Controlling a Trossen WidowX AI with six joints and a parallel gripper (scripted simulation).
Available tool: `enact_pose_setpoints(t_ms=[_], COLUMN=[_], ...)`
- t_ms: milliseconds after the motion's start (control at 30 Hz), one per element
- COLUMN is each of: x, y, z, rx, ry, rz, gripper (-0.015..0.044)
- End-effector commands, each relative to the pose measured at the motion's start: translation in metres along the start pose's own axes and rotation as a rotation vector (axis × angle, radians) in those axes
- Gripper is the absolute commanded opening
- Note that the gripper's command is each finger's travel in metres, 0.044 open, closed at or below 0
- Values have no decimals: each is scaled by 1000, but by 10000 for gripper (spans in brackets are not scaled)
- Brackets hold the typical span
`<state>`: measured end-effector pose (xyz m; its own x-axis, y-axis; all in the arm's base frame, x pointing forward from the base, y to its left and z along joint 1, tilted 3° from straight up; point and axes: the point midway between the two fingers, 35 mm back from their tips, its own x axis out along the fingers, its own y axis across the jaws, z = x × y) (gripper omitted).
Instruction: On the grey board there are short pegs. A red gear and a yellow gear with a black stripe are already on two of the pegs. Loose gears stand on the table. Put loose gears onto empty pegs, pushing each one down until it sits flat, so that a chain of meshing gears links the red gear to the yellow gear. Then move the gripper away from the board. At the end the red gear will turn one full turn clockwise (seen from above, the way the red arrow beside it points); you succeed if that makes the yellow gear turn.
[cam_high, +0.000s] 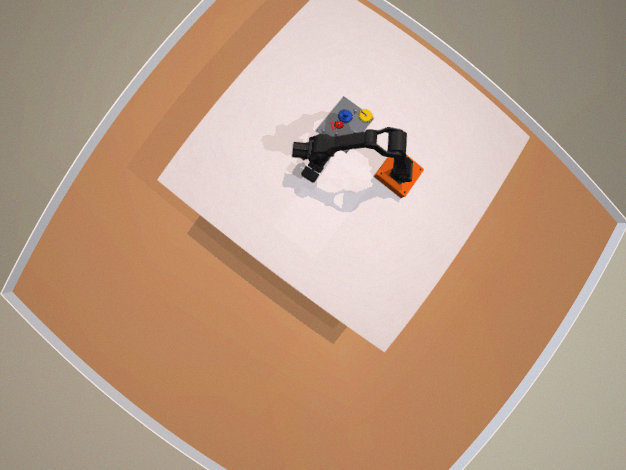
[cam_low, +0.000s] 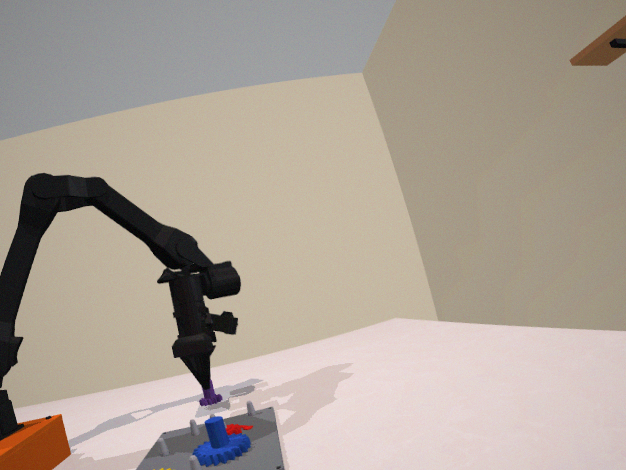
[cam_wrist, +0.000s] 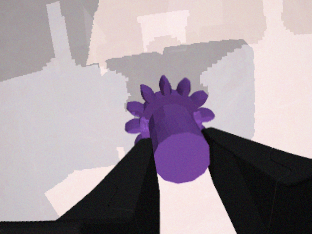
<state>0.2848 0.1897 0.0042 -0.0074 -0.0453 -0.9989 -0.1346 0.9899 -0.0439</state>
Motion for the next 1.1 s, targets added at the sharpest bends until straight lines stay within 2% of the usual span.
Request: enact_pose_setpoints(t_ms=[0,1067], x=[-13,-89], y=[3,9], z=[5,9], rx=[5,4], ry=[-13,-14], rz=[7,8], gripper=[0,0])
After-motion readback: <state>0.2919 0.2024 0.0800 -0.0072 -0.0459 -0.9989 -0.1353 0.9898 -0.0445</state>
